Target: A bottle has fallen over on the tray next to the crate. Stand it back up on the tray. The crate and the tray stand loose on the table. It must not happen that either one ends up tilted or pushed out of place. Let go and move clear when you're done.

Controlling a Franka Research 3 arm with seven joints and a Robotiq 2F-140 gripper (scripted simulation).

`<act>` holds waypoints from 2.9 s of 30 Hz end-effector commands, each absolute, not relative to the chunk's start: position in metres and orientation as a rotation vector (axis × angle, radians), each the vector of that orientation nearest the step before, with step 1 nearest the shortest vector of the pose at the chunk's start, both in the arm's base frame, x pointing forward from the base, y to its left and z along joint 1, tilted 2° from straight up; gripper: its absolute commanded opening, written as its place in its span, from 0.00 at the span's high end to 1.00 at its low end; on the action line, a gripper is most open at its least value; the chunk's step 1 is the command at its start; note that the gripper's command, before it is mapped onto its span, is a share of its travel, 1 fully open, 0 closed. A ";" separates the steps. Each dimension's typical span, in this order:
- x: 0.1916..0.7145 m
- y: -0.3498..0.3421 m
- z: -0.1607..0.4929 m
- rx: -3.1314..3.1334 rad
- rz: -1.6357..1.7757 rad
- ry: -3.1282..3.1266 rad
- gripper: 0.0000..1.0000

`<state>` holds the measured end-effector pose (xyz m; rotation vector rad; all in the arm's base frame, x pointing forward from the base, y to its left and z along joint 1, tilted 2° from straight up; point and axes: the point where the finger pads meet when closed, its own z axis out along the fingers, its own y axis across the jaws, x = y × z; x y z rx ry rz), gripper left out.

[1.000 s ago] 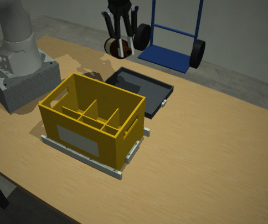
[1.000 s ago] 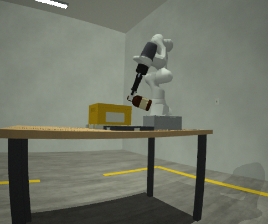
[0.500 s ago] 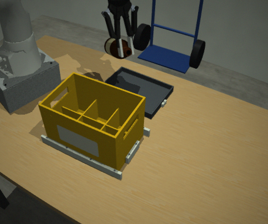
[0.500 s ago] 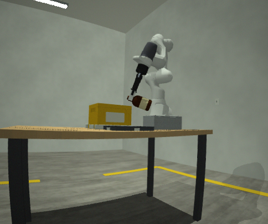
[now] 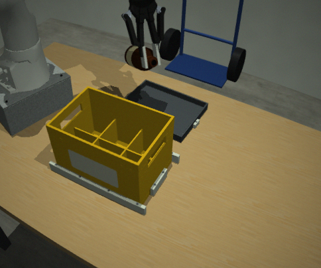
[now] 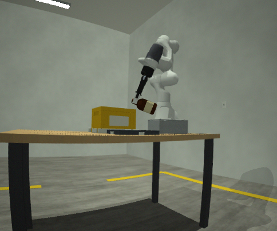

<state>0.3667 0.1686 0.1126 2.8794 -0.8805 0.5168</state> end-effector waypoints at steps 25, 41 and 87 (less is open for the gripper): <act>0.367 0.171 0.115 2.799 0.724 -0.879 1.00; 0.366 0.171 0.115 2.790 0.748 -0.876 1.00; 0.366 0.171 0.114 2.771 0.779 -0.871 1.00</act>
